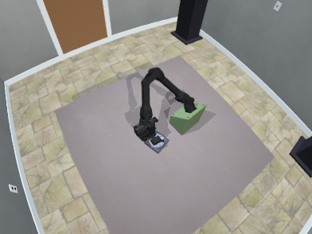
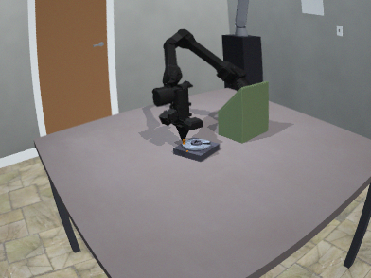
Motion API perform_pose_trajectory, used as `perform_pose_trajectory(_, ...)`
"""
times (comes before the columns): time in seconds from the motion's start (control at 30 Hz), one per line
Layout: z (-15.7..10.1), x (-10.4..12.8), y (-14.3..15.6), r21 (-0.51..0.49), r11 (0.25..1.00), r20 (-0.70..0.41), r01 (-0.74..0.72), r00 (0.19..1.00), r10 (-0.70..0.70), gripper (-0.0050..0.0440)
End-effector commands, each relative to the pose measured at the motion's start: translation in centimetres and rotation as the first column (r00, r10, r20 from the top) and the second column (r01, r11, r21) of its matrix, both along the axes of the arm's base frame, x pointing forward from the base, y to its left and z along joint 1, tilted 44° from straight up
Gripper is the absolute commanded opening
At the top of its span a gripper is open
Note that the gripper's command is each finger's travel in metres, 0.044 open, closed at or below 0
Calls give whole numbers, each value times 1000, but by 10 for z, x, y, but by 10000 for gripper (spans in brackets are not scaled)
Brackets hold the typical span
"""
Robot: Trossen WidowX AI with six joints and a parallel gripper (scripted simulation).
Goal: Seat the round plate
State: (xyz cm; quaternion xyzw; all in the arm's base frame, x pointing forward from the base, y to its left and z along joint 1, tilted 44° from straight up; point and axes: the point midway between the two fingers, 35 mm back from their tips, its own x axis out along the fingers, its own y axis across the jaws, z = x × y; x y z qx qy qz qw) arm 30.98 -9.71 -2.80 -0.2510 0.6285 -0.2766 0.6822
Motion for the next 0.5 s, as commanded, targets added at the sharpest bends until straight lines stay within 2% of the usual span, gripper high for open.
perform_pose_trajectory(0.0,2,7,3,1,1000,14,-4,1000,4,-50)
perform_pose_trajectory(0.47,0,13,9,0,1000,15,-4,1000,4,-50)
